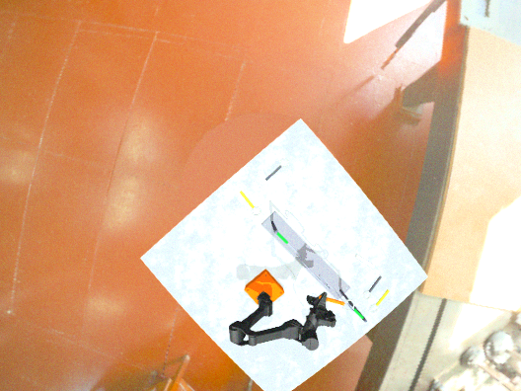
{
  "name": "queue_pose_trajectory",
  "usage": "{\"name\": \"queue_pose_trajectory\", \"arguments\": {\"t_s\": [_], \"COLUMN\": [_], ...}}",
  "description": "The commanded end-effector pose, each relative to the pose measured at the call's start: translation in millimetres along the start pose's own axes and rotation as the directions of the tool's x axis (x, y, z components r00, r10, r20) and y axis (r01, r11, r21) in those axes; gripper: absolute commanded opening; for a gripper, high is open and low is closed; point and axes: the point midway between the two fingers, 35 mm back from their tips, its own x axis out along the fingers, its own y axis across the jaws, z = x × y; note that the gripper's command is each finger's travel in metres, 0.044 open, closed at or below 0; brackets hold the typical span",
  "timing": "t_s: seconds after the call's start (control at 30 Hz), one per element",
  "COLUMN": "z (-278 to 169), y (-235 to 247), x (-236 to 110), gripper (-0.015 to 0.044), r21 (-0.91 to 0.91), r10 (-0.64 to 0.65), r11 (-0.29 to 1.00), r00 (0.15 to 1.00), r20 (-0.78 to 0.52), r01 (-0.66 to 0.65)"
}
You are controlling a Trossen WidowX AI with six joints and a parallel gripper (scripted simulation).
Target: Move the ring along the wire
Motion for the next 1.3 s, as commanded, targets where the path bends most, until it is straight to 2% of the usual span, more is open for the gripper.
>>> {"name": "queue_pose_trajectory", "arguments": {"t_s": [0.0,1.27], "z": [-0.2,2.0], "y": [14.0,24.1], "x": [0.2,-0.8], "gripper": [-0.0150,-0.0150], "r21": [0.049,0.037], "r10": [0.032,0.022], "r11": [0.998,0.999], "r00": [0.999,1.000], "r20": [0.007,0.006], "r01": [-0.032,-0.022]}}
